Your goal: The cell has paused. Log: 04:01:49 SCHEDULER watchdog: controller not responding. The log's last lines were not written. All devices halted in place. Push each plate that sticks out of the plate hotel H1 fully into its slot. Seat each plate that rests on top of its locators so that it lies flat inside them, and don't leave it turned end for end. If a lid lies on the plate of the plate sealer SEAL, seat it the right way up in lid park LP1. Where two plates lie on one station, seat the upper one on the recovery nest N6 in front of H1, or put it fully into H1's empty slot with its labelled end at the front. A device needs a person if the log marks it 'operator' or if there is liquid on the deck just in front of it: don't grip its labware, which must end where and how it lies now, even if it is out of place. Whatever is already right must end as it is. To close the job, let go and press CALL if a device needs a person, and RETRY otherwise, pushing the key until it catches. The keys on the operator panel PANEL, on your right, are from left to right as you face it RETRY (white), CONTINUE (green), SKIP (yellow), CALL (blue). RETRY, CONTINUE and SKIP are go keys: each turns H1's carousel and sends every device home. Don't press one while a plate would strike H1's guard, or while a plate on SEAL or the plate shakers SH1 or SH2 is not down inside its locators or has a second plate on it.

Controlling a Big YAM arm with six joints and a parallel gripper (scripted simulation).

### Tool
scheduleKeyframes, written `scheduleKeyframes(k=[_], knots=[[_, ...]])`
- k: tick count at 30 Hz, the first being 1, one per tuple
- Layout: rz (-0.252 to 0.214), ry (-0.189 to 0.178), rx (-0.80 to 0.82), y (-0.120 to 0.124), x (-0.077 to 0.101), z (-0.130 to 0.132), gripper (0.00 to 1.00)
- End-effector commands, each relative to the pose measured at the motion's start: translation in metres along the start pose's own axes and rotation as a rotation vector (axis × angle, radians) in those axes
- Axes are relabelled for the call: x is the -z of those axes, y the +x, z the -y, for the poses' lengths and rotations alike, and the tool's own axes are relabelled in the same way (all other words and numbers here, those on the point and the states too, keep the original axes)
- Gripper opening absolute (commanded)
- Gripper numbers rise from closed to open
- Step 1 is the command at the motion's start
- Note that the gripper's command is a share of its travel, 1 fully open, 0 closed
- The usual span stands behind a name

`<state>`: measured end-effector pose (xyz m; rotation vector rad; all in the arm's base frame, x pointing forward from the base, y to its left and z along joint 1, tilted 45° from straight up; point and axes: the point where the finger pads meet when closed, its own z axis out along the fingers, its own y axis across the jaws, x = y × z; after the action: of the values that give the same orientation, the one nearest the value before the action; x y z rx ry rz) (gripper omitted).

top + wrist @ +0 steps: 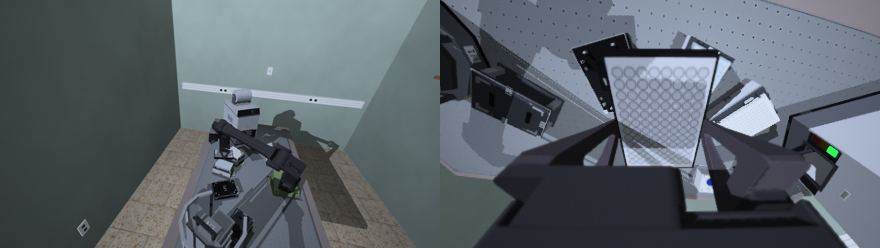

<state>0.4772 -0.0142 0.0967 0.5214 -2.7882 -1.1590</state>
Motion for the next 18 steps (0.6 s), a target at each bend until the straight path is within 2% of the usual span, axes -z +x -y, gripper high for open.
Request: scheduleKeyframes(k=[1,18], knots=[[-0.013,0.003,0.004,-0.005,-0.003,-0.023,0.80],[-0.013,0.002,0.004,-0.013,-0.004,-0.072,0.80]])
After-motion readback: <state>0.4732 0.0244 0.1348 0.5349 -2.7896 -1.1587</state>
